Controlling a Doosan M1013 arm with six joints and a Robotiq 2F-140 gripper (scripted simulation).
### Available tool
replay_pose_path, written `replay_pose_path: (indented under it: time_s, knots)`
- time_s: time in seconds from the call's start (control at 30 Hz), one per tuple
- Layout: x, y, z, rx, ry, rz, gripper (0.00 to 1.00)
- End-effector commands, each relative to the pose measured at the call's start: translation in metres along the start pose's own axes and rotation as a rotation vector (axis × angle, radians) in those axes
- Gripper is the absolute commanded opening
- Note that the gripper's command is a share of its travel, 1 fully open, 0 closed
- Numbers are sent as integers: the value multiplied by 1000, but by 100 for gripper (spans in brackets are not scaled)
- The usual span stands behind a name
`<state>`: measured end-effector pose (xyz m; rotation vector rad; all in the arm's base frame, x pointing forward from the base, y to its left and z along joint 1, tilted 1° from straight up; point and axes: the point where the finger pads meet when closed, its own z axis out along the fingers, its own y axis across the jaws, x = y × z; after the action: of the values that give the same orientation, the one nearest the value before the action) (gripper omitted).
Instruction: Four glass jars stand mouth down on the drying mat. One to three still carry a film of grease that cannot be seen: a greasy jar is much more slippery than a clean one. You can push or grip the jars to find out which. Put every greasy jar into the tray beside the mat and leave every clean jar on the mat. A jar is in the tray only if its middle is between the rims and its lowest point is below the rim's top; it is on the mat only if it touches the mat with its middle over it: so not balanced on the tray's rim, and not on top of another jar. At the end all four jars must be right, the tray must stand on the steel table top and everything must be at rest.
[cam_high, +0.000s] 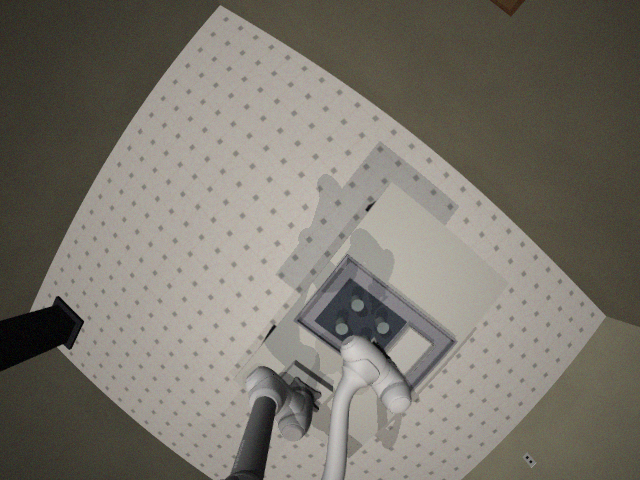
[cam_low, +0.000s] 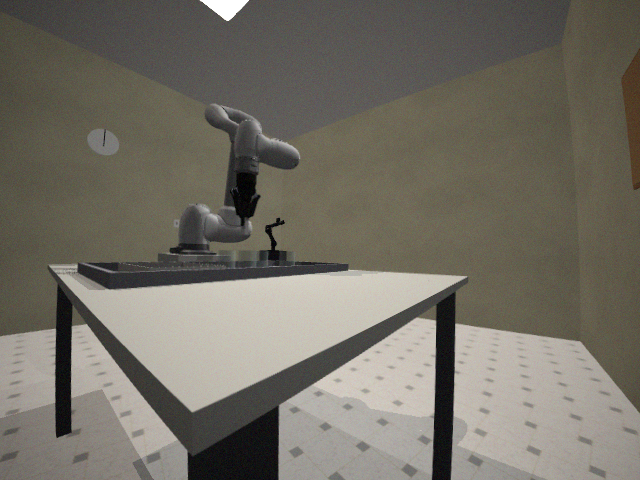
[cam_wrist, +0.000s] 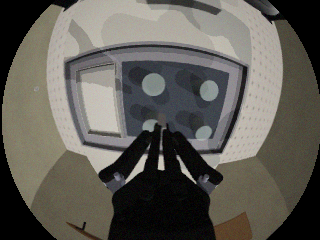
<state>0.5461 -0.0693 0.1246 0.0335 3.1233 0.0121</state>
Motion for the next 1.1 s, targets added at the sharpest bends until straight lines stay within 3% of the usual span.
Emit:
replay_pose_path:
  time_s: [0.0, 0.07, 0.53, 0.67, 1.07]
  knots:
    - [0, -20, 0, -1, 0, -1, 0]
    - [0, -28, 0, -1, 0, -1, 0]
    - [-1, -27, 67, -1, 0, -1, 0]
    - [-1, -27, 76, -1, 0, -1, 0]
    - [-1, -27, 76, -1, 0, -1, 0]
